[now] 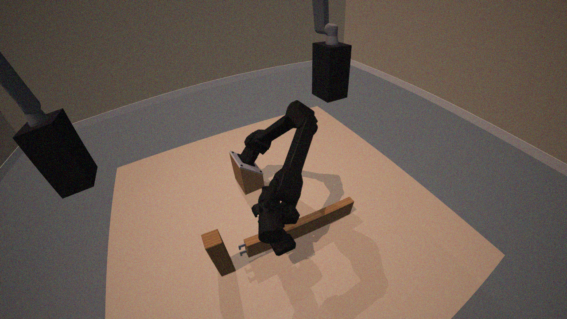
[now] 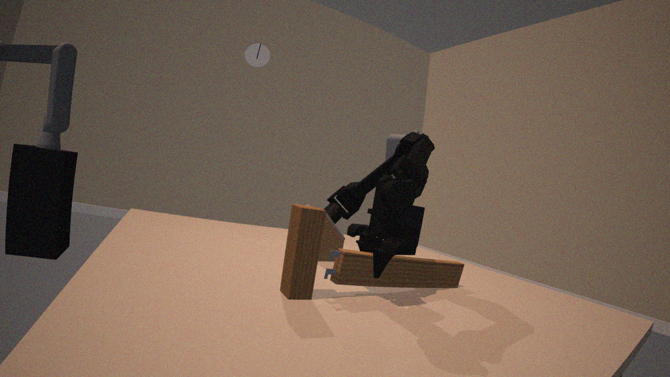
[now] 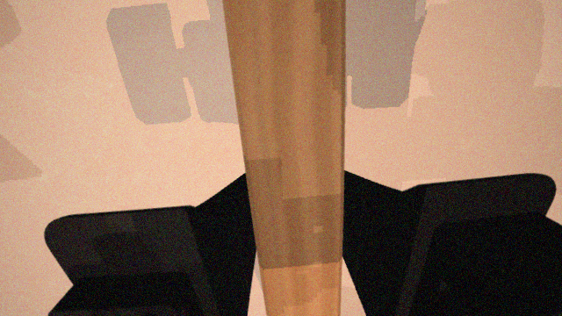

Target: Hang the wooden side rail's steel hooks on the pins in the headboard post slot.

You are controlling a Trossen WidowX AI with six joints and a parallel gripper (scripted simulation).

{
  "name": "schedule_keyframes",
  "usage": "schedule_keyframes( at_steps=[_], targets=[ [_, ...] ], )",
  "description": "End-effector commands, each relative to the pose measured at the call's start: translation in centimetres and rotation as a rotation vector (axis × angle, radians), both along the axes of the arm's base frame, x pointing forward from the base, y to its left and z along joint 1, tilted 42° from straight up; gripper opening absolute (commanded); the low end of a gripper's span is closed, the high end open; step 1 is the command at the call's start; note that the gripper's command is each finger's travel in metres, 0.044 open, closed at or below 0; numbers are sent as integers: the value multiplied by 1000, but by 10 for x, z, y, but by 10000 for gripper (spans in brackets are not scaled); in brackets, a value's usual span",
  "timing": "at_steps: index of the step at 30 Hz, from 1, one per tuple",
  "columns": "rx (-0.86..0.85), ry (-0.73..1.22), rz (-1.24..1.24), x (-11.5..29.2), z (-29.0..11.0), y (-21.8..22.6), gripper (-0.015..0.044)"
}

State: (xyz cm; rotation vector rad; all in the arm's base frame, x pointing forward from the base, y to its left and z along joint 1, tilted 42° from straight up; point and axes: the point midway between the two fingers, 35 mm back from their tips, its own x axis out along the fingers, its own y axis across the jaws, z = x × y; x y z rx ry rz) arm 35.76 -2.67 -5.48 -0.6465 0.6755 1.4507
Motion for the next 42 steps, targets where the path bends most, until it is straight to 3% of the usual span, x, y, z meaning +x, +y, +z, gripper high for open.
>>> schedule_keyframes(
  at_steps=[1,42],
  targets=[
    [-5,-4,-14,0,0,-7,0],
    [-6,-4,-14,0,-3,-10,0]
  ],
)
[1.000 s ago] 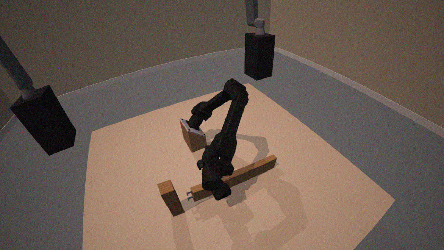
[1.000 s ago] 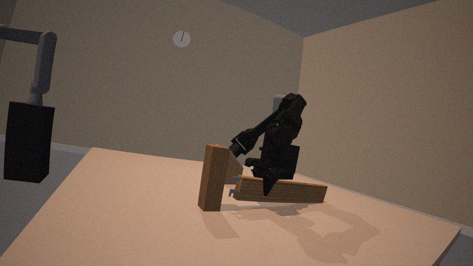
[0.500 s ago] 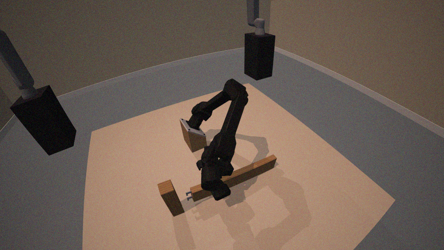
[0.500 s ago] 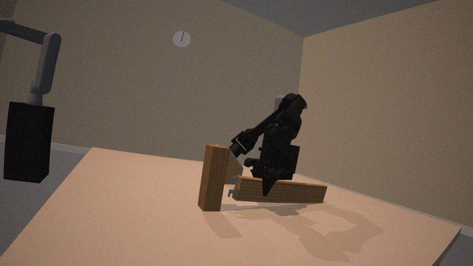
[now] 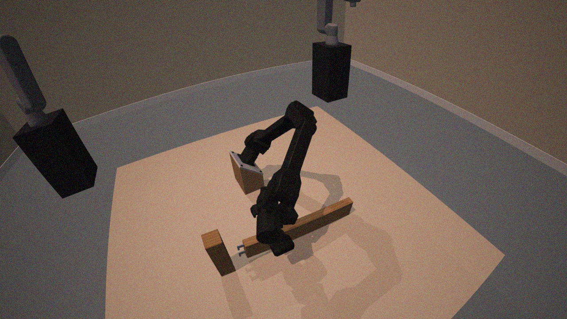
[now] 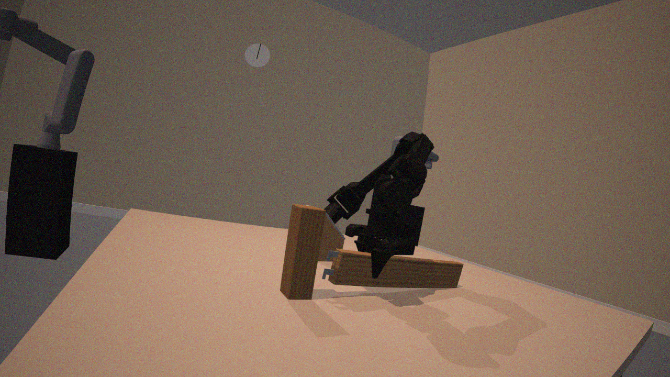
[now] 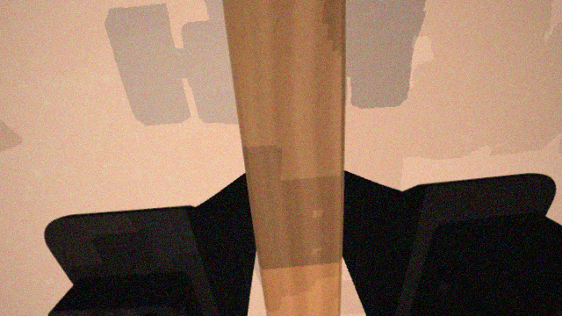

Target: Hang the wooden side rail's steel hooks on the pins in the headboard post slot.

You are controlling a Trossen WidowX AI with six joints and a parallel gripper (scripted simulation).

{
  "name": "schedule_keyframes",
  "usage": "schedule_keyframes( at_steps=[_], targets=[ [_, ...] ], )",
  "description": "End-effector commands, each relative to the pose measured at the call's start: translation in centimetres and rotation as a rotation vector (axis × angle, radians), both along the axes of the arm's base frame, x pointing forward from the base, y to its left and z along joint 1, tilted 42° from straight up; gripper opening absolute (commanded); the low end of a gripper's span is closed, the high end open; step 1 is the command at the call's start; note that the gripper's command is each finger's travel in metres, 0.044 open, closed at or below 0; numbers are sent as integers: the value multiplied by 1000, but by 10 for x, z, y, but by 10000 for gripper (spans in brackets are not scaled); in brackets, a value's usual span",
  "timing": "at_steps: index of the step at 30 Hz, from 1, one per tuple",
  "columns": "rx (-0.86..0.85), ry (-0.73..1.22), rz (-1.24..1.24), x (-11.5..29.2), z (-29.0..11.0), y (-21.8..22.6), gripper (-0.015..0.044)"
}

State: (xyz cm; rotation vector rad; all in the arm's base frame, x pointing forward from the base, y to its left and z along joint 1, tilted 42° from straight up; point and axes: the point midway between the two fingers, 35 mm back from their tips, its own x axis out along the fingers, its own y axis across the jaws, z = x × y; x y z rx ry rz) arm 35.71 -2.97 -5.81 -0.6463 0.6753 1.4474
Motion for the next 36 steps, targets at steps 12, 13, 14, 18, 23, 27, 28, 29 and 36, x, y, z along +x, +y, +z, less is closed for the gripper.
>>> schedule_keyframes(
  at_steps=[12,13,14,18,23,27,28,29,36],
  targets=[
    [-5,-3,-11,0,0,-8,0],
    [-5,-3,-11,0,-1,-8,0],
    [-5,-3,-11,0,-1,-8,0],
    [-6,-3,-11,0,-1,-8,0],
    [-6,-3,-11,0,-1,-8,0],
    [-6,-3,-11,0,-1,-9,0],
    [-6,-3,-11,0,-1,-9,0],
    [-6,-3,-11,0,-1,-9,0],
    [-6,-3,-11,0,-2,-10,0]
  ],
)
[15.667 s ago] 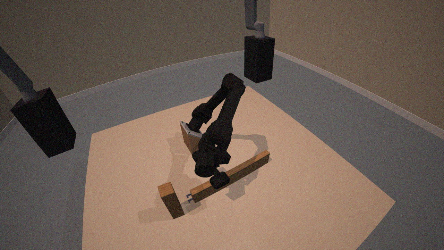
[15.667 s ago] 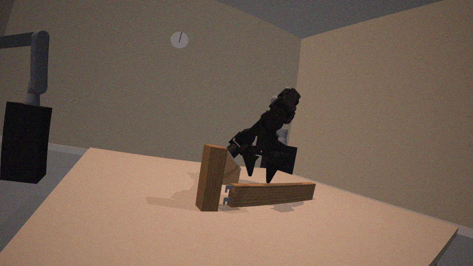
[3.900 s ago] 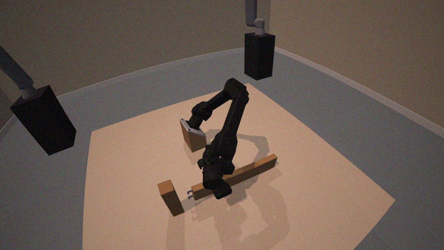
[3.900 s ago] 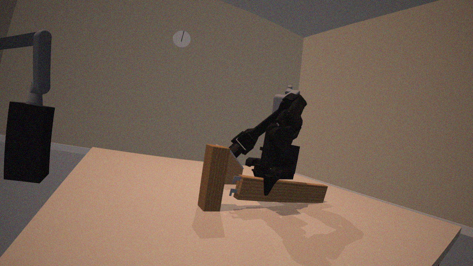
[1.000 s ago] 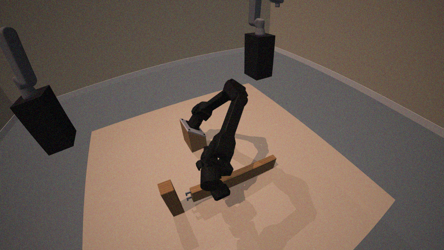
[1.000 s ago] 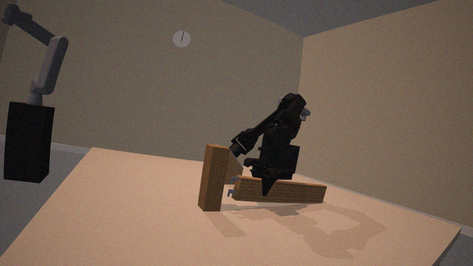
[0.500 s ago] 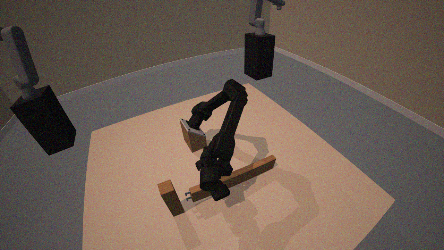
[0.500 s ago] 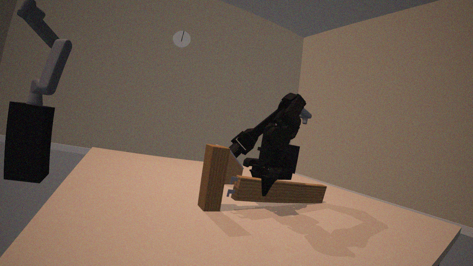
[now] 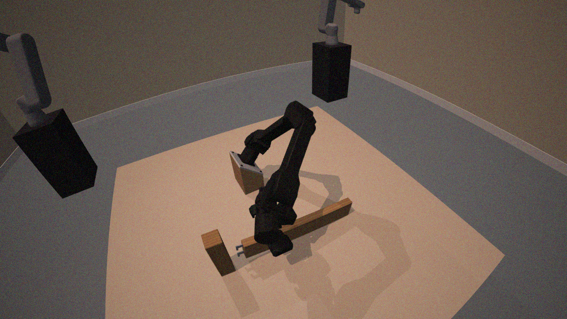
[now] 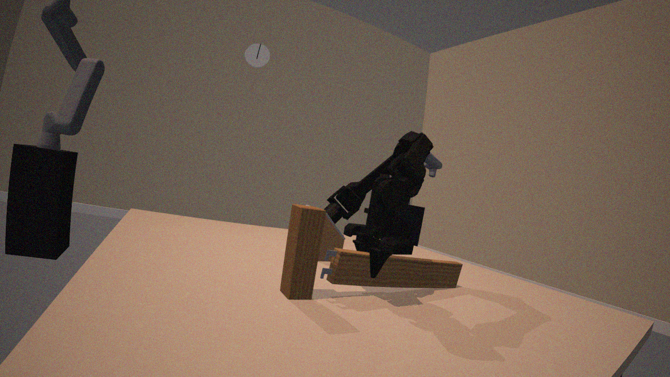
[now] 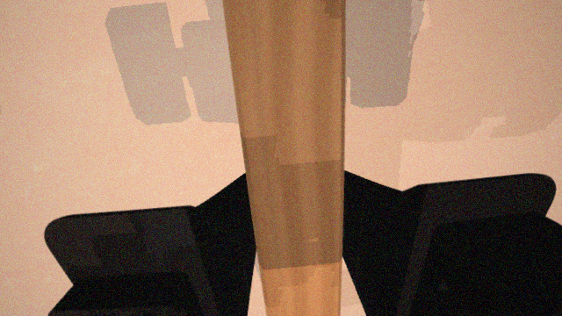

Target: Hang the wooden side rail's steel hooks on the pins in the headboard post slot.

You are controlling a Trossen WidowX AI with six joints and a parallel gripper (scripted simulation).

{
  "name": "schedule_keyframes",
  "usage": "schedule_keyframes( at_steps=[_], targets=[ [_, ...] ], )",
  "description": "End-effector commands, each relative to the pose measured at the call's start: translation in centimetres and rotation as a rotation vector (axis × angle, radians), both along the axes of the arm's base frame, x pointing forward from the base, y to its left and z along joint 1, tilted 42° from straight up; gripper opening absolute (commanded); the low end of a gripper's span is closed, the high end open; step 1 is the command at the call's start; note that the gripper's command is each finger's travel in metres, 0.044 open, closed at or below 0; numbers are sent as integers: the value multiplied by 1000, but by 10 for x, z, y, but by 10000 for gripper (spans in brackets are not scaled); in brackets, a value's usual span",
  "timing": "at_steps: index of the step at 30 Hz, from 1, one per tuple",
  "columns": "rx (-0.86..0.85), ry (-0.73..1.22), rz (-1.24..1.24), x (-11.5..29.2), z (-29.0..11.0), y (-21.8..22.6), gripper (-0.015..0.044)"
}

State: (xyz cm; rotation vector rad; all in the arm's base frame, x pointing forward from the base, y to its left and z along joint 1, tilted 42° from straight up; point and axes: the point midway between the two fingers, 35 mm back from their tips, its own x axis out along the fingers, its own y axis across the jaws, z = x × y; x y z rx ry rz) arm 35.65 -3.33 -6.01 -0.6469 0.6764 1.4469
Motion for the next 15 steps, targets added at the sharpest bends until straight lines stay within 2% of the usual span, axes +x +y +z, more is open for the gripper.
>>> schedule_keyframes(
  at_steps=[1,15],
  targets=[
    [-5,-3,-10,0,0,-6,0],
    [-5,-3,-10,0,-1,-7,0]
  ],
)
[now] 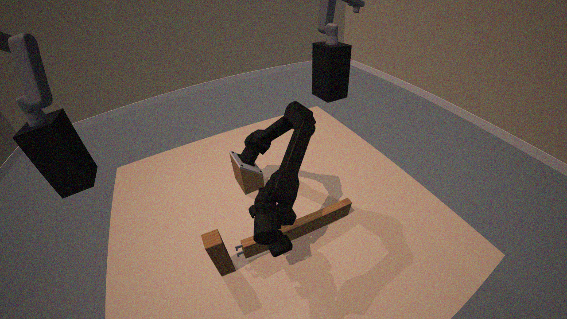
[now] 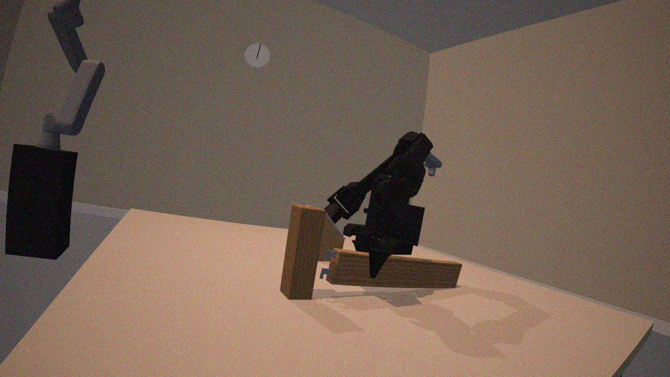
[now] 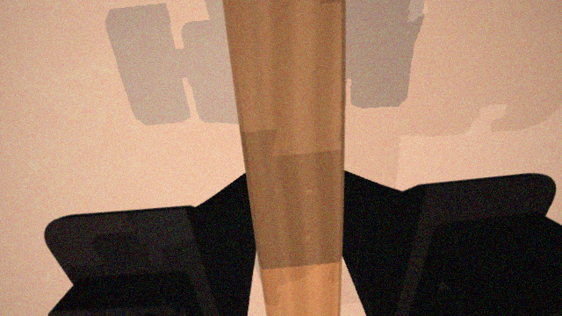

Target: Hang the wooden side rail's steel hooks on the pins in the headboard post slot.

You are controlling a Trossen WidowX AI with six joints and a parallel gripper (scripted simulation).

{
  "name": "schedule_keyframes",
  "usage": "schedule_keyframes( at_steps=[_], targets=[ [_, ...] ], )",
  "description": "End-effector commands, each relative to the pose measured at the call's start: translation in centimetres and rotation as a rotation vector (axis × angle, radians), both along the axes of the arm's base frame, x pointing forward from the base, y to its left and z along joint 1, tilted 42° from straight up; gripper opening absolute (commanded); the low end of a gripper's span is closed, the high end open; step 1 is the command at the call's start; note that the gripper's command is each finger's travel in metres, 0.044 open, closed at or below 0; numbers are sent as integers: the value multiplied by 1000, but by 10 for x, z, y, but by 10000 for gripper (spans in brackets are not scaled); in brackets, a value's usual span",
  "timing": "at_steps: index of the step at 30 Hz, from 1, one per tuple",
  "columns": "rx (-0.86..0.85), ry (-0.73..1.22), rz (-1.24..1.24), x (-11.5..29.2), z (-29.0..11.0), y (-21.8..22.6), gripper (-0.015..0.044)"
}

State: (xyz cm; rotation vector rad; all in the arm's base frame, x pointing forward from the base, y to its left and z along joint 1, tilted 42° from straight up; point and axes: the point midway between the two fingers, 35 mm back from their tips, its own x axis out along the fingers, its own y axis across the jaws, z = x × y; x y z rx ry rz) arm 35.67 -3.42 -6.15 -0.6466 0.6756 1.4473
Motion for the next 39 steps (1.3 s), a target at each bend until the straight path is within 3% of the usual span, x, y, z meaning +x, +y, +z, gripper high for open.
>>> schedule_keyframes(
  at_steps=[1,39],
  targets=[
    [-5,-3,-11,0,0,-7,0],
    [-6,-3,-11,0,-3,-10,0]
  ],
)
